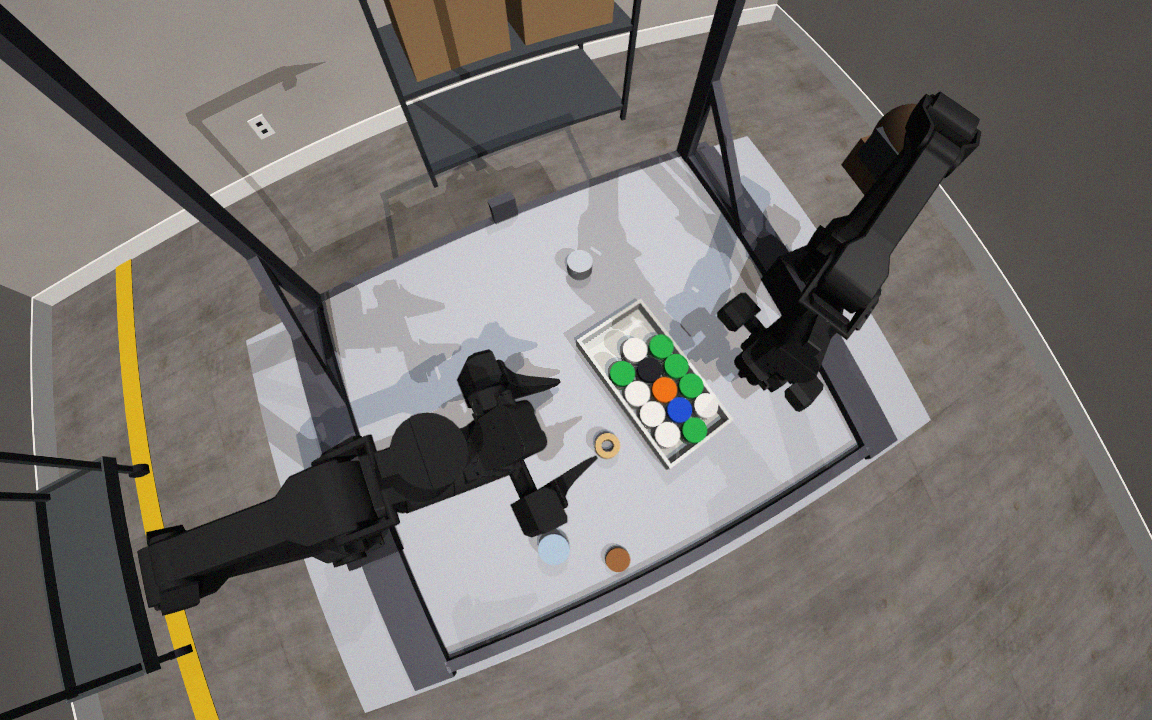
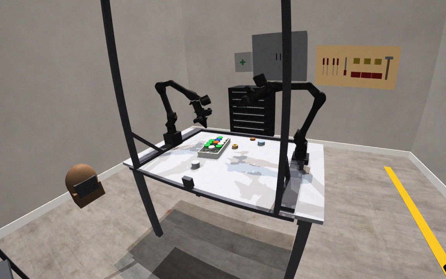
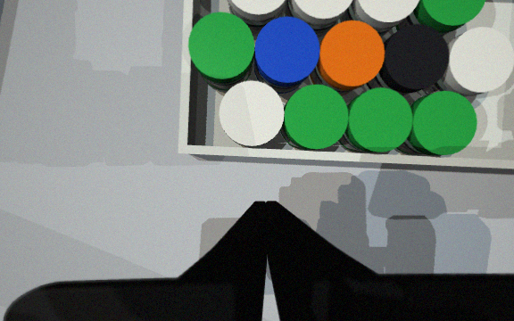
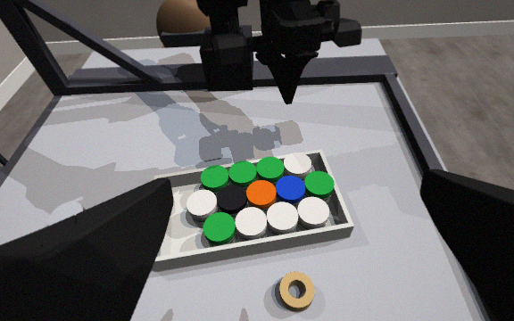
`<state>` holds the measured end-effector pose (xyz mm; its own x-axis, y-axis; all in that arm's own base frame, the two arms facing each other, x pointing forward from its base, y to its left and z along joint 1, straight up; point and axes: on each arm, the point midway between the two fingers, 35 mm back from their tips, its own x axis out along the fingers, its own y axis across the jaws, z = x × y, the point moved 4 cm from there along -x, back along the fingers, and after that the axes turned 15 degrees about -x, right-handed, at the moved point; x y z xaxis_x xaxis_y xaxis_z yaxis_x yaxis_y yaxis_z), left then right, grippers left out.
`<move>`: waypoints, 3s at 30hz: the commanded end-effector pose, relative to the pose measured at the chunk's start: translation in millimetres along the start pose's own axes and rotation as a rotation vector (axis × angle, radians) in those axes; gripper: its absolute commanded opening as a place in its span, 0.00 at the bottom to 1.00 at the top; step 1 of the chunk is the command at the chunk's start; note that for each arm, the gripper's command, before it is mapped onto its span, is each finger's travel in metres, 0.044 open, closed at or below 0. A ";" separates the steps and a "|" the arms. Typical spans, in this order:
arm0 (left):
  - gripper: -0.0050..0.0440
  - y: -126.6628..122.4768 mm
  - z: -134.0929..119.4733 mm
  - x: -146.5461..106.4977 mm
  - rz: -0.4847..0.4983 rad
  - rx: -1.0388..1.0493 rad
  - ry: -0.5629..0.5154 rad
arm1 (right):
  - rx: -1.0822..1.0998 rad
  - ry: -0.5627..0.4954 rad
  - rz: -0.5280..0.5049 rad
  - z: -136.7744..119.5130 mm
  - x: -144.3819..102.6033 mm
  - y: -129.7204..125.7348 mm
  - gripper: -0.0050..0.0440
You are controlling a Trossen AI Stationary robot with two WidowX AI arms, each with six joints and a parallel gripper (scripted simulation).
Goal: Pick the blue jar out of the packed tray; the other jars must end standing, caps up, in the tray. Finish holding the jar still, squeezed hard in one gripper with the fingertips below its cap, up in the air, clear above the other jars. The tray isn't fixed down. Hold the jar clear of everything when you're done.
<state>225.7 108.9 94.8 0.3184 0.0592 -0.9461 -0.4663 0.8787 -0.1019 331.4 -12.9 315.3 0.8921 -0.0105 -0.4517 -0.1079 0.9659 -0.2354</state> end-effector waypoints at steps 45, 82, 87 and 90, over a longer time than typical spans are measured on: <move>0.00 -61.5 113.5 40.5 0.071 0.014 0.151 | 0.028 -0.009 -0.058 -64.8 -86.8 2.6 1.00; 0.00 -61.3 137.5 116.0 0.089 0.062 0.305 | 0.038 -0.009 -0.075 -81.8 -101.6 6.1 1.00; 0.00 -60.2 134.2 126.5 0.089 0.062 0.305 | 0.038 -0.009 -0.075 -81.8 -101.6 6.1 1.00; 0.00 -59.9 133.5 128.7 0.090 0.062 0.305 | 0.038 -0.009 -0.075 -81.8 -101.6 6.1 1.00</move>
<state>403.7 126.3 20.8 0.0000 0.0000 -1.0000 -0.4329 0.9014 0.0000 205.9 -27.8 282.2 0.8907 -0.0818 -0.4472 -0.0267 0.9726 -0.2310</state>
